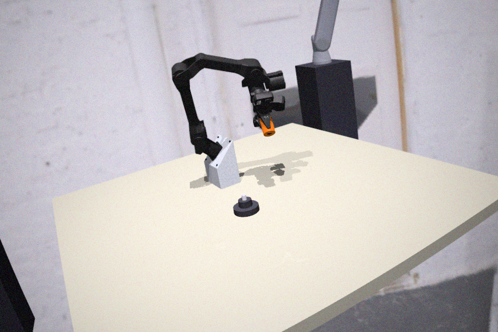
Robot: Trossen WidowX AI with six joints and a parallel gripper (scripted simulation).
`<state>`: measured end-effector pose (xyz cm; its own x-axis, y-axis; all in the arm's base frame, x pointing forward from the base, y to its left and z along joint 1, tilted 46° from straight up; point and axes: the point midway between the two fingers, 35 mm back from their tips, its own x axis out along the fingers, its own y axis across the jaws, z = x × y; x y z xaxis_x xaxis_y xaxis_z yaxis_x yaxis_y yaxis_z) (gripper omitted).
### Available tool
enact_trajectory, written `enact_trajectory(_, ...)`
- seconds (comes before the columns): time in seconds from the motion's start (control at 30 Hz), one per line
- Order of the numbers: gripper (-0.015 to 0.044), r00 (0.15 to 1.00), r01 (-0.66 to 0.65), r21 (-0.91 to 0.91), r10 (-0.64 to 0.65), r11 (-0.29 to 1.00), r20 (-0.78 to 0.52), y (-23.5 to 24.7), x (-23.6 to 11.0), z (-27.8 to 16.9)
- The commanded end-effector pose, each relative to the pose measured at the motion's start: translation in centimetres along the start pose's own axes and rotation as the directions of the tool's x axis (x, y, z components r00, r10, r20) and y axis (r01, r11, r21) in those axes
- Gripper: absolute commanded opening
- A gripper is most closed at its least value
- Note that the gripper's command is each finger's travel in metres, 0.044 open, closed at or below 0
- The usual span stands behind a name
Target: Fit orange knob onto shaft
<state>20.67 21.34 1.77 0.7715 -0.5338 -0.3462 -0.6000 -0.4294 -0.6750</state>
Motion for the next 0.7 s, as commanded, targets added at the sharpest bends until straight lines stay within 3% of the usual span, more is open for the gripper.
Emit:
enact_trajectory(0.0, 0.0000, 0.996, 0.094, -0.003, -0.094, 0.996, 0.003, -0.51, -0.74, 0.10)
enact_trajectory(0.2, 0.0000, 0.976, 0.216, -0.003, -0.216, 0.976, 0.005, -1.22, -1.66, 0.20)
enact_trajectory(0.67, 0.0000, 0.957, 0.291, -0.002, -0.291, 0.957, 0.004, -1.00, -1.63, 0.19)
